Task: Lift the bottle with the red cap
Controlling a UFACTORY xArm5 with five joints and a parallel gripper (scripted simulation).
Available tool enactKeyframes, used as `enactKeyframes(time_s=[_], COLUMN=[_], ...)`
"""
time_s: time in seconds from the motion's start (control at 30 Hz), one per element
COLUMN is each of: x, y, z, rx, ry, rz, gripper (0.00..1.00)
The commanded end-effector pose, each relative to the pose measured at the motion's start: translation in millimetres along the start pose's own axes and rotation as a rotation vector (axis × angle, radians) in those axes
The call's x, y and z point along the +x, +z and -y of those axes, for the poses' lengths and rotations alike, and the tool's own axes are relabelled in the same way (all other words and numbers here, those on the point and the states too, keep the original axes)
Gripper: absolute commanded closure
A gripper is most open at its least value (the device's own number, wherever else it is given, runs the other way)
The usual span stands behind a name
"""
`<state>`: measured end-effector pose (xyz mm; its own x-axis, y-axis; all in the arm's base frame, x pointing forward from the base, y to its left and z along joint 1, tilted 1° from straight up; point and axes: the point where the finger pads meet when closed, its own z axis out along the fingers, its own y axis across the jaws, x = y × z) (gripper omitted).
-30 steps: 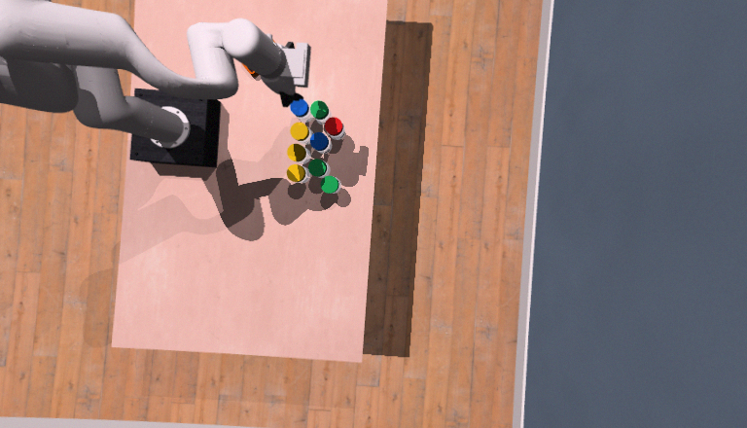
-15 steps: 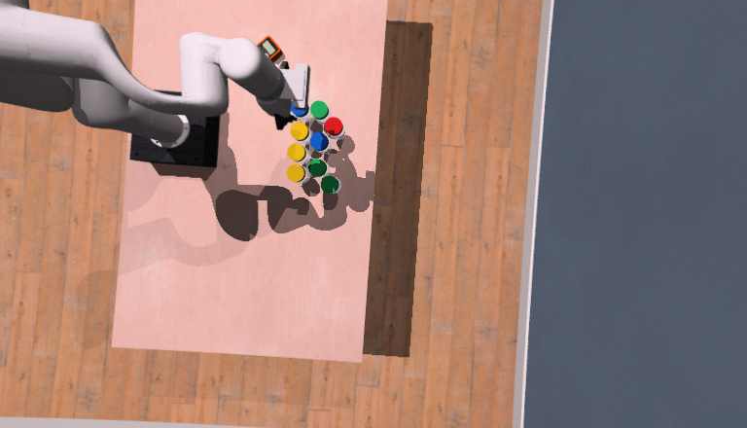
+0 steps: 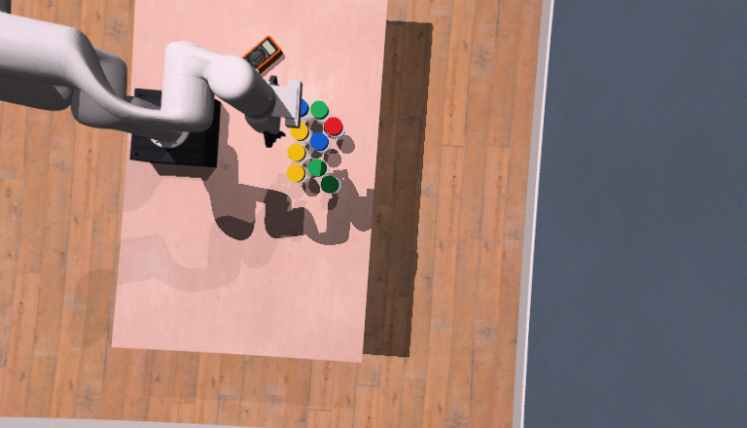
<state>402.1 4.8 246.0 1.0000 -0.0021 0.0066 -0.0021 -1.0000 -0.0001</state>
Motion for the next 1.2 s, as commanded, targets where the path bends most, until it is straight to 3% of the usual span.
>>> enactKeyframes(time_s=[0.0, 0.07, 0.37, 1.17], x=[-1, -2, -31, -28], y=[-5.8, -1.5, 1.5, 1.6], z=[-5, -6, -56, -51], rx=[-0.002, 0.000, -0.005, -0.002], ry=[-0.002, 0.004, 0.042, 0.041], rz=[0.003, -0.006, -0.018, -0.015], gripper=[0.21, 0.21, 0.21, 0.21])
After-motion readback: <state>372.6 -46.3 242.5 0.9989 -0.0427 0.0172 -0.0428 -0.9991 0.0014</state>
